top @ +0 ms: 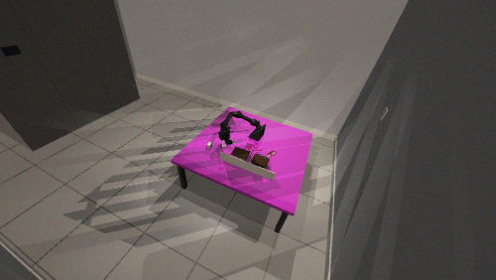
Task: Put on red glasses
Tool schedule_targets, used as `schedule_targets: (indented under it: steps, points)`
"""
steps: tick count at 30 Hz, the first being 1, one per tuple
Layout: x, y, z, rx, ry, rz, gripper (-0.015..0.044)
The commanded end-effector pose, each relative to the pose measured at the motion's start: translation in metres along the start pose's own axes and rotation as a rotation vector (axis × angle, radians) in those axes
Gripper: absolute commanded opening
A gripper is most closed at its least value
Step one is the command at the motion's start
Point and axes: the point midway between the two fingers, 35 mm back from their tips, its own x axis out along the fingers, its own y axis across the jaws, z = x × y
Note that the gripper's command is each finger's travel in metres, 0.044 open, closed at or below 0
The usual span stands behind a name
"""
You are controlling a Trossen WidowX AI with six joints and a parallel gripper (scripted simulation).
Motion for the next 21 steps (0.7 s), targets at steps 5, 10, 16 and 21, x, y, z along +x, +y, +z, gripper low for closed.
schedule_targets:
  steps: [5,10,16,21]
  points:
    - [-0.001,0.0,0.0,-0.005,-0.002,0.001,0.02]
    - [-0.001,0.0,0.0,-0.005,-0.002,0.001,0.02]
    - [-0.034,0.032,-0.009,-0.125,-0.077,0.072,0.02]
    - [-0.047,0.082,-0.056,-0.39,-0.105,0.112,0.02]
